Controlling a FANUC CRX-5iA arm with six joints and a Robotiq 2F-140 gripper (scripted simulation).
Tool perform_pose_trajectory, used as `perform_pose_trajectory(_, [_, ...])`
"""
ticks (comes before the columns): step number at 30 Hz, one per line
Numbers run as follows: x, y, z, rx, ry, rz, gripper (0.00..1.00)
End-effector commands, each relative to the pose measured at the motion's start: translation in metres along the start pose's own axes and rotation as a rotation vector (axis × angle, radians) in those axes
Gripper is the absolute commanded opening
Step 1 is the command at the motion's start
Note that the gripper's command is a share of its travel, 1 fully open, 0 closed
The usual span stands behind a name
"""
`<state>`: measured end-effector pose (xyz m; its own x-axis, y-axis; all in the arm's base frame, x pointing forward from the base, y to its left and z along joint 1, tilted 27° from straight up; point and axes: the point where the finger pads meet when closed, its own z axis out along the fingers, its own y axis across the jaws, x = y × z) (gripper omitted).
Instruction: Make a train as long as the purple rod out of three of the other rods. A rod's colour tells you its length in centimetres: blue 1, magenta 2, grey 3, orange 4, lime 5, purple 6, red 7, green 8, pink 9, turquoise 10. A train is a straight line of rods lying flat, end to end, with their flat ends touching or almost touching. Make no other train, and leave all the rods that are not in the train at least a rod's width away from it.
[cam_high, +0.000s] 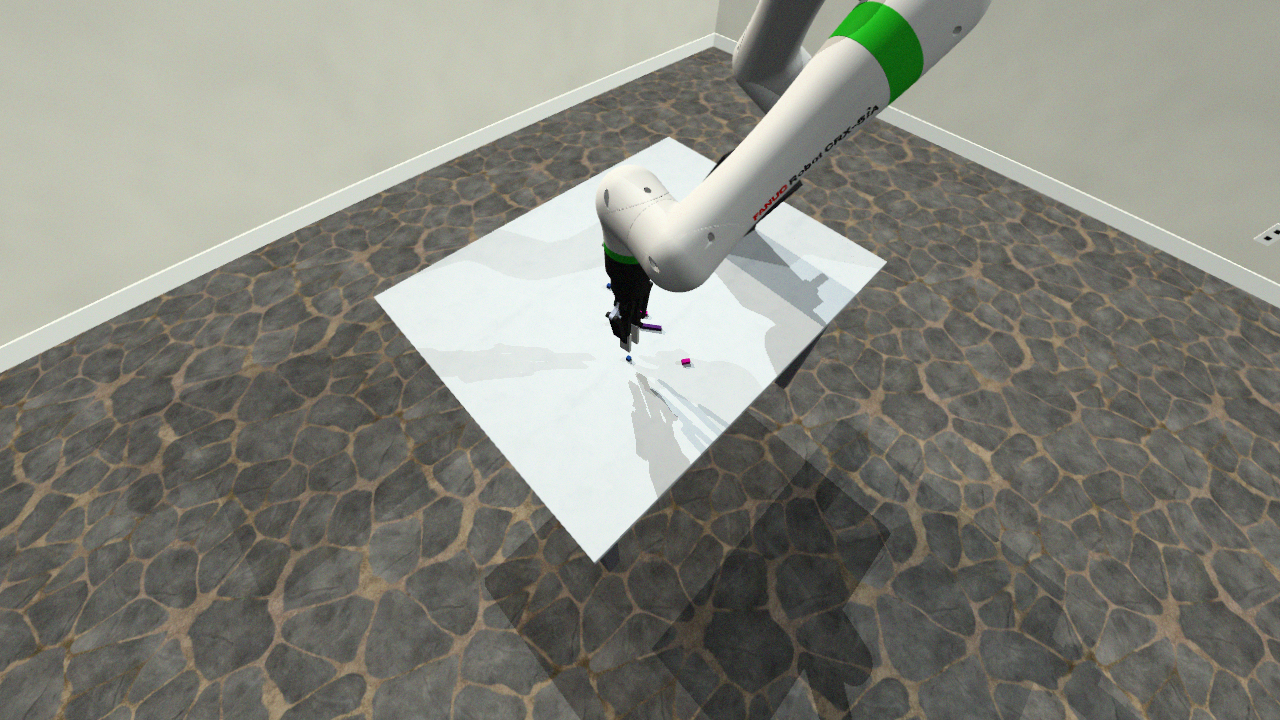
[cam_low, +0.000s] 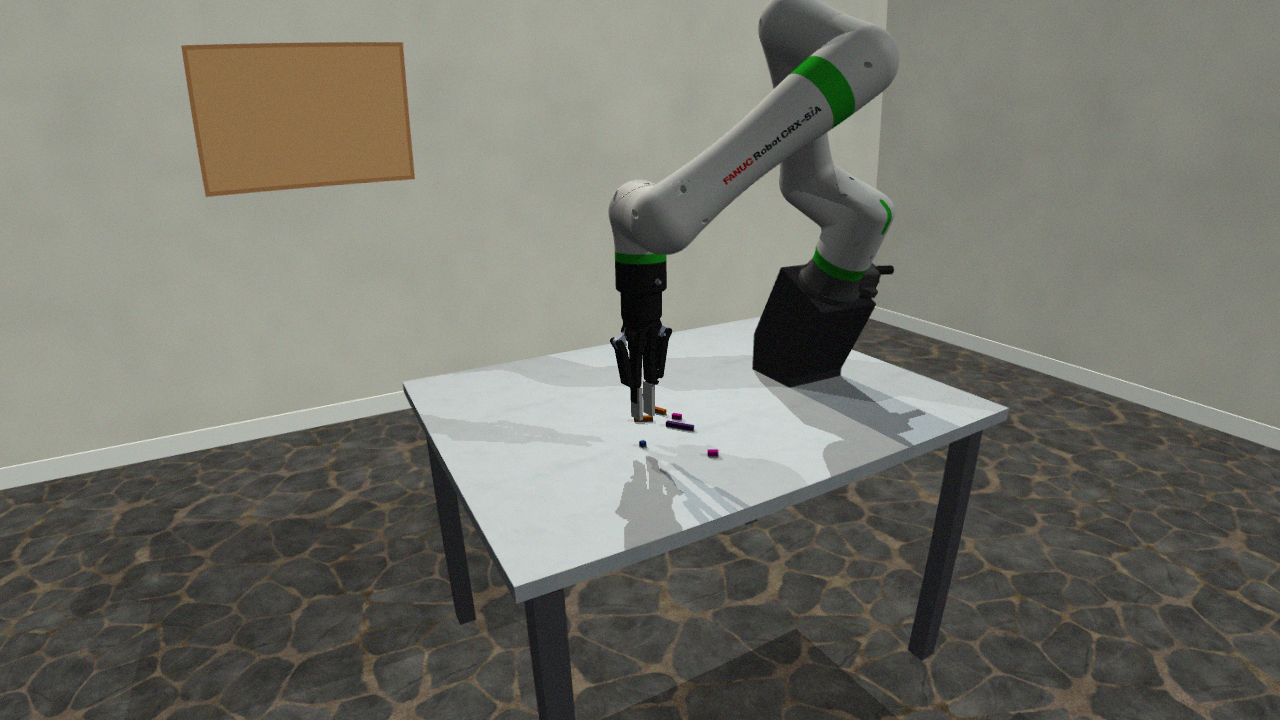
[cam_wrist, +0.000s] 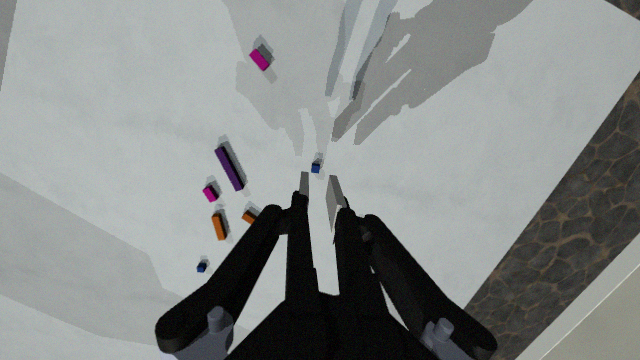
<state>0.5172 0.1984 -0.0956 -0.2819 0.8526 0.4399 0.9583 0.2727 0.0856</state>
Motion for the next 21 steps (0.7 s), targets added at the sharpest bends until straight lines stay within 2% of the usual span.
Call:
perform_pose_trajectory(1, [0.0, 0.0, 0.002, 0.0, -0.001, 0.0, 0.15])
perform_pose_trajectory(21, [-0.001, 0.0, 0.025, 0.0, -0.001, 0.0, 0.15])
